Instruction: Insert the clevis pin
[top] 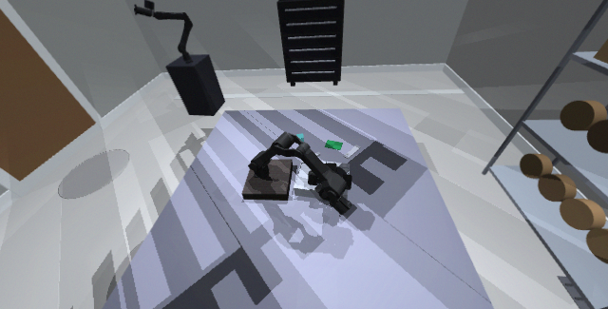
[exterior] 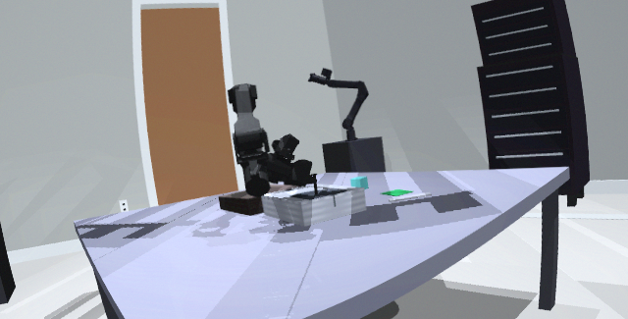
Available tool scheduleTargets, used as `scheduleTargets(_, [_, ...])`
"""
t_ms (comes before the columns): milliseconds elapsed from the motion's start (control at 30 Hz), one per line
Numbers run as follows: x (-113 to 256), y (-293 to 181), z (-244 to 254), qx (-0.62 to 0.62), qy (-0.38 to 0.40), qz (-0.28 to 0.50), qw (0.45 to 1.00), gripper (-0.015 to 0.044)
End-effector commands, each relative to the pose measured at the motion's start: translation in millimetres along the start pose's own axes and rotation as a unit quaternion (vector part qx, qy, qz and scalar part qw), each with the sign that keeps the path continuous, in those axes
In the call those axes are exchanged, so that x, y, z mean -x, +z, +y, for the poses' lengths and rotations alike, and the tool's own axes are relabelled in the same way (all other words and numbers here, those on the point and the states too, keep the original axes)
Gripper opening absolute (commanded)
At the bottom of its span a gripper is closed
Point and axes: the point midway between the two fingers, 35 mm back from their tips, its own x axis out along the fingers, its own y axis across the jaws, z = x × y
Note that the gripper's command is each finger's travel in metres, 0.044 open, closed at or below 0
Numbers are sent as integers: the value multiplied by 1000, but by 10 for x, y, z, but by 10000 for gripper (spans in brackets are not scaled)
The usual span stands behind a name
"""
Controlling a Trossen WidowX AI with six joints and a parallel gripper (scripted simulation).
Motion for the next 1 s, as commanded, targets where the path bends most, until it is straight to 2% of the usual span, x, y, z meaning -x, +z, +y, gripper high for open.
scheduleTargets(0, [-11, -1, 9, 6, -3, -5, 1000, 0])
scheduleTargets(967, [-4, -16, 33, -8, 4, -19, 1000, 0])
